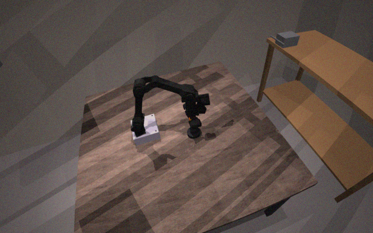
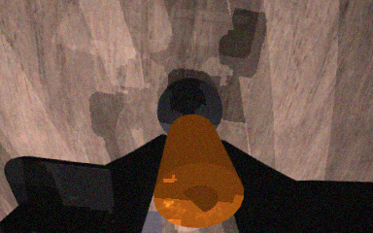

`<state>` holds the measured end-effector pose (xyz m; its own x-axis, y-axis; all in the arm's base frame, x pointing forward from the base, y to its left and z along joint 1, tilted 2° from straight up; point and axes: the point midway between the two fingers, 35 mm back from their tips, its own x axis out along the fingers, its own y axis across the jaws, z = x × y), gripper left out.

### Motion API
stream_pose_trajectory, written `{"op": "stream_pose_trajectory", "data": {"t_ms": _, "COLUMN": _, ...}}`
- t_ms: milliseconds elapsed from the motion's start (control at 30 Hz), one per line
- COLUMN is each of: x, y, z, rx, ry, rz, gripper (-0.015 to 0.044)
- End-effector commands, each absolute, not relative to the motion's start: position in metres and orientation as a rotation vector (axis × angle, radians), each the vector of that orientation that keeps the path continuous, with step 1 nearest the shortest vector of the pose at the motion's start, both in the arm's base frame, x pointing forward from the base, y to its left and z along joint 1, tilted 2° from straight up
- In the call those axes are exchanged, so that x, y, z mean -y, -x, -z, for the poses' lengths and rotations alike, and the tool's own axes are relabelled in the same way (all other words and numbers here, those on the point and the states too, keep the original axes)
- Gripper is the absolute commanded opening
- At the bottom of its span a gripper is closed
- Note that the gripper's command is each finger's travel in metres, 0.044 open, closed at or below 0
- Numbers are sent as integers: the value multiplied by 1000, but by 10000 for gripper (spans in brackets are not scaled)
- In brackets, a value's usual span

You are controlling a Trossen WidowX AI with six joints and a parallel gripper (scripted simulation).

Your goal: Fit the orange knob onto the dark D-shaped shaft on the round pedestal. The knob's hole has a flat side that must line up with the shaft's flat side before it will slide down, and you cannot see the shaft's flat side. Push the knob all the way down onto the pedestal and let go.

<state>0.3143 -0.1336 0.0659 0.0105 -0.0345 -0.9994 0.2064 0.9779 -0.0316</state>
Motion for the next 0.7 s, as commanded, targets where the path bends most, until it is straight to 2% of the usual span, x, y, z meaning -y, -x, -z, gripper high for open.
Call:
{"op": "stream_pose_trajectory", "data": {"t_ms": 0, "x": 135, "y": -314, "z": -60, "rx": -1553, "ry": -130, "rz": 185, "gripper": 0}}
{"op": "stream_pose_trajectory", "data": {"t_ms": 667, "x": 136, "y": -314, "z": -41, "rx": -1553, "ry": -132, "rz": 187, "gripper": 0}}
